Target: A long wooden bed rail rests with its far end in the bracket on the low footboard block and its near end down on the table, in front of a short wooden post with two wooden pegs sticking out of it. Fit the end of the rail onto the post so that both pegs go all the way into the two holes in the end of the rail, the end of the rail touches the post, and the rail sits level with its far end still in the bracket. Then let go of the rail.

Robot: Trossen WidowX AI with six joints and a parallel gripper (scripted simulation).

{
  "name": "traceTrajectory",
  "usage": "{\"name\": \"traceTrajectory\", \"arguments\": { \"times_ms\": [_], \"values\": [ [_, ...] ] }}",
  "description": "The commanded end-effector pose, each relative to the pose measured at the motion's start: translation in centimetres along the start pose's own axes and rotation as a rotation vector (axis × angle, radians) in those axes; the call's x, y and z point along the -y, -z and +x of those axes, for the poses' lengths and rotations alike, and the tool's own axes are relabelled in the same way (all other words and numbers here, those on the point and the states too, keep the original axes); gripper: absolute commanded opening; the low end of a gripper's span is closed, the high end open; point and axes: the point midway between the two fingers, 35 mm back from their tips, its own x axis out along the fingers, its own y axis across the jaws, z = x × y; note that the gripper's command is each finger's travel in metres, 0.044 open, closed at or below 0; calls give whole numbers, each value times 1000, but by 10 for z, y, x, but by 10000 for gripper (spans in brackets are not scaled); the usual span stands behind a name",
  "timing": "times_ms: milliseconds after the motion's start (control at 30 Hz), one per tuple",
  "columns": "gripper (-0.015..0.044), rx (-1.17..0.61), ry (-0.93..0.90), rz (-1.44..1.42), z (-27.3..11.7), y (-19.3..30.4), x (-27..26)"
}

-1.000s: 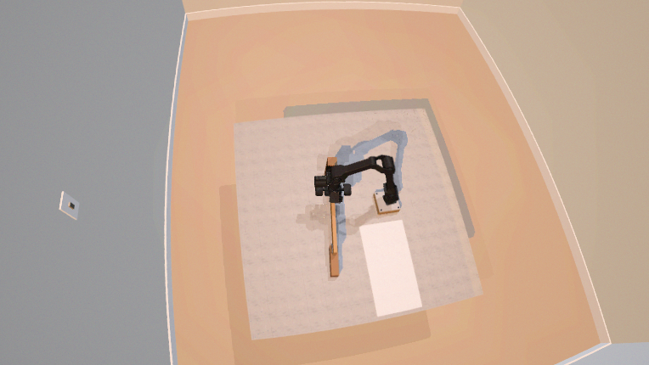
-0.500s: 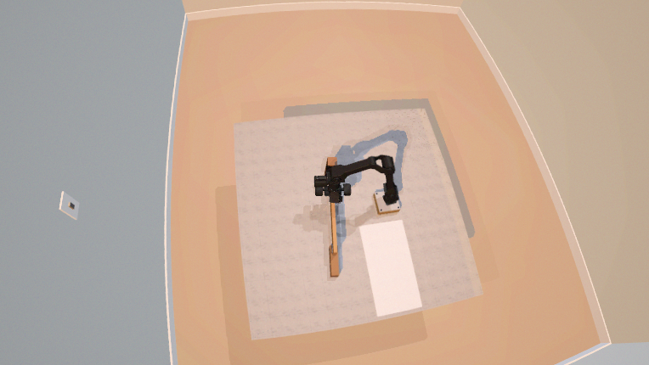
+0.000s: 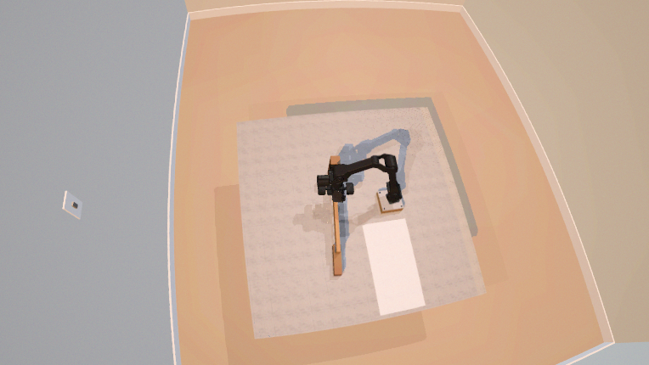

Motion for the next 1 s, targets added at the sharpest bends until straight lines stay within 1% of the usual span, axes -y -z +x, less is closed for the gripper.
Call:
{"name": "traceTrajectory", "arguments": {
  "times_ms": [0, 967],
  "values": [
    [0, -1, 10, 3, -2, -2, 3],
    [0, -1, 10, 3, -2, 1, 0]
  ]
}}
